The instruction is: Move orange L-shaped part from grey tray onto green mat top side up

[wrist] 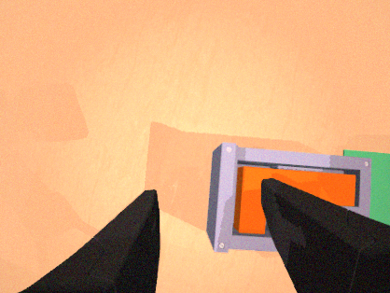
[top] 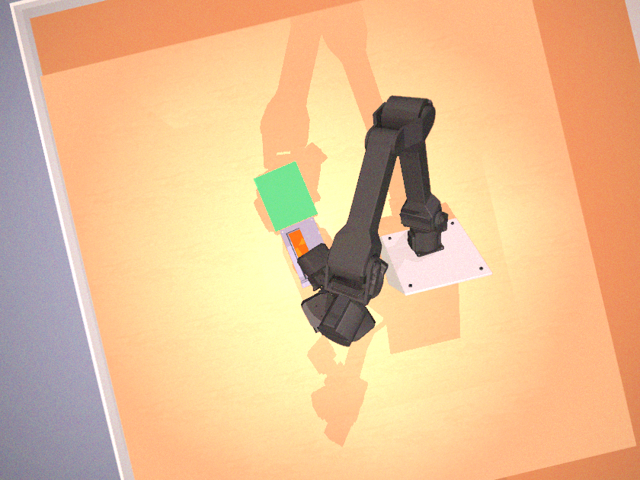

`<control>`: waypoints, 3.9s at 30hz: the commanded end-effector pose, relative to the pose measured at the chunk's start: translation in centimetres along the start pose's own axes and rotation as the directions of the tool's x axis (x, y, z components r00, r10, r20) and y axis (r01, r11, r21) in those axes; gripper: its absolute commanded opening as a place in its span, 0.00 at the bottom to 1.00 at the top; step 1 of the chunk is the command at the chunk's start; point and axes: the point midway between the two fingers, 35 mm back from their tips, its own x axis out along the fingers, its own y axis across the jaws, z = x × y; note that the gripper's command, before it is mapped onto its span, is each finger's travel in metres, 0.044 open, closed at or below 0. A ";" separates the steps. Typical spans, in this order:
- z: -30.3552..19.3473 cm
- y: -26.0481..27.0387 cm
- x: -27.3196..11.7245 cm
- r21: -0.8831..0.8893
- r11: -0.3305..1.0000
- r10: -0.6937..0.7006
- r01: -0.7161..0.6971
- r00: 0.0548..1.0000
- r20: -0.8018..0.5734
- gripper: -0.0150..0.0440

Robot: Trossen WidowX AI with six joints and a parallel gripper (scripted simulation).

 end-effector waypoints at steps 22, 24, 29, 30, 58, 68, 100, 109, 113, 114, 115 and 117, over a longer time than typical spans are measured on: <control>-6.2 -3.2 13.8 0.152 0.984 -0.016 0.094 0.894 -0.448 0.56; -6.2 -3.2 13.8 0.152 0.984 -0.016 0.094 0.894 -0.448 0.56; -6.2 -3.2 13.8 0.152 0.984 -0.016 0.094 0.894 -0.448 0.56; -6.2 -3.2 13.8 0.152 0.984 -0.016 0.094 0.894 -0.448 0.56; -7.9 -3.3 17.0 0.151 0.984 -0.018 0.096 0.893 -0.449 0.56; -7.9 -3.3 17.0 0.151 0.984 -0.018 0.096 0.893 -0.449 0.56; -2.9 -2.9 7.5 0.153 0.984 -0.012 0.090 0.894 -0.448 0.56; -2.7 -2.8 7.6 0.144 0.986 -0.017 0.088 0.900 -0.435 0.56; -2.7 -2.8 7.6 0.144 0.986 -0.017 0.088 0.900 -0.435 0.56; -2.7 -2.8 7.6 0.144 0.986 -0.017 0.088 0.900 -0.435 0.56; -2.7 -2.8 7.6 0.144 0.986 -0.017 0.088 0.900 -0.435 0.56; -2.7 -2.8 7.6 0.144 0.986 -0.017 0.088 0.900 -0.435 0.56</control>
